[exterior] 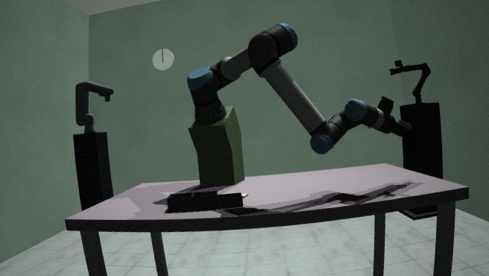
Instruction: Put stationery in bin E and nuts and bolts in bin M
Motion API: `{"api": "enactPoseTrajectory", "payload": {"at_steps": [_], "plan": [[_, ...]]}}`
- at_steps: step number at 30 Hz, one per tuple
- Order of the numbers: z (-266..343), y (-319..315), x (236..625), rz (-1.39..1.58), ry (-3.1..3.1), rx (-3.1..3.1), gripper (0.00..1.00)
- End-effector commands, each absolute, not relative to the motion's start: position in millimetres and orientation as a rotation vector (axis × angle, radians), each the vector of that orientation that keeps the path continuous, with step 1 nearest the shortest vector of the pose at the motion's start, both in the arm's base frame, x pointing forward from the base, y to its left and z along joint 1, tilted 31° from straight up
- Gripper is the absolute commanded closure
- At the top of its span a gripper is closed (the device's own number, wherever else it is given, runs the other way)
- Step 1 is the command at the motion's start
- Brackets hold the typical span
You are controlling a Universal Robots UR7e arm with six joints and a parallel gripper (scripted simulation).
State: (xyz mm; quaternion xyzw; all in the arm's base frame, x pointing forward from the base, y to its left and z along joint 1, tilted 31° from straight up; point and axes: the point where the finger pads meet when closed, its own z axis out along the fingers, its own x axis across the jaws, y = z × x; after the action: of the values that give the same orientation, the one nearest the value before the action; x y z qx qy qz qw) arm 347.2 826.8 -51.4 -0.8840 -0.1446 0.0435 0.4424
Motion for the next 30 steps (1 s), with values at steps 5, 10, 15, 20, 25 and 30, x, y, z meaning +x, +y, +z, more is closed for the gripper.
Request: {"api": "enactPoseTrajectory", "payload": {"at_steps": [5, 10, 15, 20, 25, 30], "plan": [[-33, 802, 378, -0.009, -0.426, -2.202, 0.69], [-22, 784, 398, -0.039, -0.443, -2.205, 0.69], [-16, 773, 409, -0.121, -0.491, -2.214, 0.69], [-8, 760, 423, -0.121, -0.491, -2.214, 0.69], [5, 734, 445, -0.201, -0.54, -2.225, 0.69], [10, 721, 455, -0.278, -0.591, -2.237, 0.69]]}}
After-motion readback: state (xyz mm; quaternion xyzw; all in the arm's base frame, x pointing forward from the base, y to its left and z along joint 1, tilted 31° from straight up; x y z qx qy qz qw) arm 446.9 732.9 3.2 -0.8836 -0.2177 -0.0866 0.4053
